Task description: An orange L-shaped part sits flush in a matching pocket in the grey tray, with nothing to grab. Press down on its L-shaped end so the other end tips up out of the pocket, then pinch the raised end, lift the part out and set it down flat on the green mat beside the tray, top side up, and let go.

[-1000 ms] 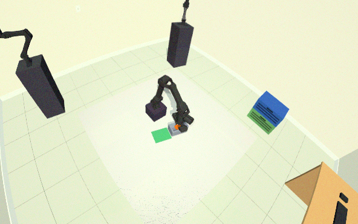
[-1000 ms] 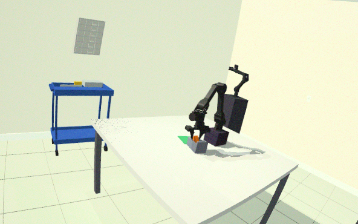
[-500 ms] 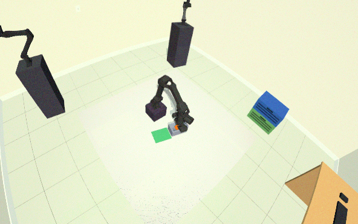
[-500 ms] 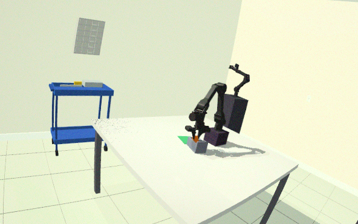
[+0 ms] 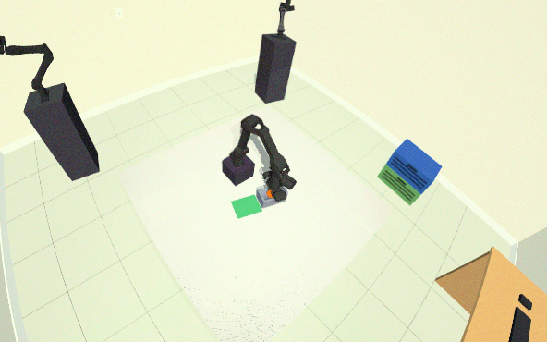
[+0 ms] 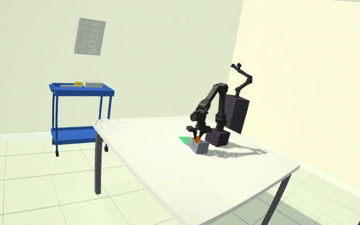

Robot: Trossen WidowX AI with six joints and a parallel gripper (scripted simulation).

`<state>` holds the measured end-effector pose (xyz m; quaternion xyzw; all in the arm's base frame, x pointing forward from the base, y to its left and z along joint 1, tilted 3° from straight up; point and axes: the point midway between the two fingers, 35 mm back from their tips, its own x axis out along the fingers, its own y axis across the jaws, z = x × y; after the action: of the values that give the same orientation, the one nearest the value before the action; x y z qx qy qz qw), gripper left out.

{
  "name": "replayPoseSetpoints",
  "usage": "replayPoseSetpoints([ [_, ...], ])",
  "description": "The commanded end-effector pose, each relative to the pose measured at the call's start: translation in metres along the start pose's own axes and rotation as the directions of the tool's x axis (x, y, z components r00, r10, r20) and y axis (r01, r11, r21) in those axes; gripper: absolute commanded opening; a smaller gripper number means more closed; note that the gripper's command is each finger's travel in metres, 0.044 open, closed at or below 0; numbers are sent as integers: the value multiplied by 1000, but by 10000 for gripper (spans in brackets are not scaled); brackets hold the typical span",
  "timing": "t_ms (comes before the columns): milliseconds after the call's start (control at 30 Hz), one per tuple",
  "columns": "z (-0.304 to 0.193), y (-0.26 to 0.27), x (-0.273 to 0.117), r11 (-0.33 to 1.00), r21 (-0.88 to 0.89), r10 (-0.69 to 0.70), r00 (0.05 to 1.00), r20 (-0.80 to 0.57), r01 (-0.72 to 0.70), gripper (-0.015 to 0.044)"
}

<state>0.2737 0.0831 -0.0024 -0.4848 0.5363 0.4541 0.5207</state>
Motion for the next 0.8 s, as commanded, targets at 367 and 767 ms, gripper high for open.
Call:
replayPoseSetpoints([
  [367,0,-2,-25,1000,-4,-8,1000,-1,8,0],
  [767,0,-1,-43,1000,-5,-8,1000,-2,8,0],
])
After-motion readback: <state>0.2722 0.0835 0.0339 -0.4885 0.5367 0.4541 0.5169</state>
